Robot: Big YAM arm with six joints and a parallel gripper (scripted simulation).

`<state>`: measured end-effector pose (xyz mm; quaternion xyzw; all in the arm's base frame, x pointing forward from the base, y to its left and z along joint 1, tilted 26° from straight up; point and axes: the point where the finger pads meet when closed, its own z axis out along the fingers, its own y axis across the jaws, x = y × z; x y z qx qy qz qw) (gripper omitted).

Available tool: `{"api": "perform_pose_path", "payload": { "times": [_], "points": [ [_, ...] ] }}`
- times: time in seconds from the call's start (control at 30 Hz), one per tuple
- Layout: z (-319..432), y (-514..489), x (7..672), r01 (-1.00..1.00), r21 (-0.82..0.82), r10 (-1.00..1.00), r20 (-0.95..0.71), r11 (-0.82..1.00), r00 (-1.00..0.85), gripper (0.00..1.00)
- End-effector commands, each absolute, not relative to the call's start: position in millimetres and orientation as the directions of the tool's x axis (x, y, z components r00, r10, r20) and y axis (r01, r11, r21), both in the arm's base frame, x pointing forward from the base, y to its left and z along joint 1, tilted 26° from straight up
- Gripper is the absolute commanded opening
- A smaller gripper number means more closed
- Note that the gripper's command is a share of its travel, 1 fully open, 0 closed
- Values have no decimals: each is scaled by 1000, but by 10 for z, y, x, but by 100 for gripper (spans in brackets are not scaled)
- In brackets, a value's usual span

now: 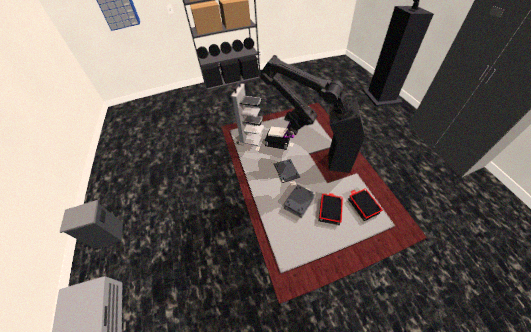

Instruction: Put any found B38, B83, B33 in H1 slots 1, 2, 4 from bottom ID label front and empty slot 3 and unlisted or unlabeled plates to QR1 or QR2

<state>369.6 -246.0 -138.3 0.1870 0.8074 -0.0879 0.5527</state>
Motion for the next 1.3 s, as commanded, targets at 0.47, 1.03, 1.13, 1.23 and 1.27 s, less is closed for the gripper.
{"api": "perform_pose_path", "payload": {
  "times": [0.47,1.03,1.13,1.23,1.27],
  "points": [
    [-1425,-2416,3768,389,67,198,-931,919,-308,86],
    [-1497,-2424,3797,389,67,199,-930,919,-309,86],
    [-1534,-2423,3799,389,69,201,-929,919,-311,86],
    [-1549,-2424,3804,389,68,201,-929,919,-312,86],
    [-1553,-2425,3806,389,68,201,-929,919,-312,86]
  ]
}}
